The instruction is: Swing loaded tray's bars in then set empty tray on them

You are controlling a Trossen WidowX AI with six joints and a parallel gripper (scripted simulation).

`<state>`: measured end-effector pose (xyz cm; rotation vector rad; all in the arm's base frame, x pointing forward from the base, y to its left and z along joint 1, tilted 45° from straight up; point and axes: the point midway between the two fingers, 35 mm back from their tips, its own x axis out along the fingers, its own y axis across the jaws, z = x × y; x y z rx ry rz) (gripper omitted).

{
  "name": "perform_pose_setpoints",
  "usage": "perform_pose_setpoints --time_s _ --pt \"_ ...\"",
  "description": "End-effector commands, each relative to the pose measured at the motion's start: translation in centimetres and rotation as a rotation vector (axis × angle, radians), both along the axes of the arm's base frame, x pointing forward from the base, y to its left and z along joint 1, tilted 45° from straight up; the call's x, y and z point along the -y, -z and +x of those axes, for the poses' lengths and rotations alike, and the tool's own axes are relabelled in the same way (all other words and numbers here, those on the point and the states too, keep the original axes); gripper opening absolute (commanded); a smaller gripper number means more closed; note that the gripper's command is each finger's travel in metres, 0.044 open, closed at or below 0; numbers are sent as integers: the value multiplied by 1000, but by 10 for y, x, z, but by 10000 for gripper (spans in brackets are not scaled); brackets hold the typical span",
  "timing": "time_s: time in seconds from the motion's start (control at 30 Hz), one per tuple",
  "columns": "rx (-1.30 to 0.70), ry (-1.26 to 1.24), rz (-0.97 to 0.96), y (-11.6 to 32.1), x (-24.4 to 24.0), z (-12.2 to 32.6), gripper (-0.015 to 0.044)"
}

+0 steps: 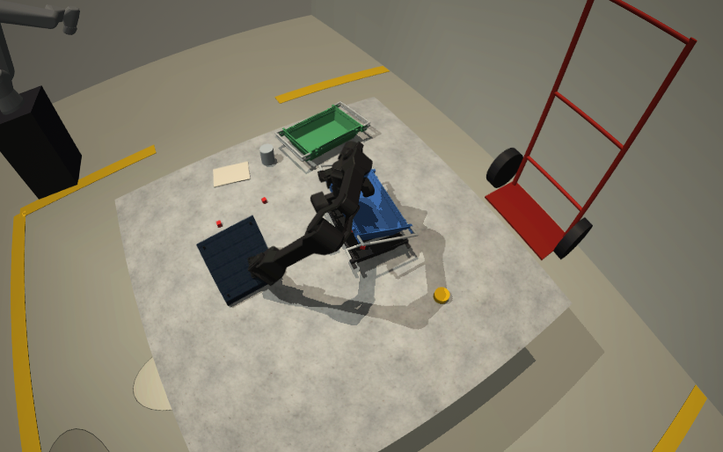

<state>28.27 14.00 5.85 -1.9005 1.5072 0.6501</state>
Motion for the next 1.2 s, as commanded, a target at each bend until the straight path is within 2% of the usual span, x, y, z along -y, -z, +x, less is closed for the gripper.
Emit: perform_pose_setpoints --time_s 0.0,1.17 --pt "-21 21 -5 2 7 -2 0" --pt "-21 21 -6 6 14 -4 0"
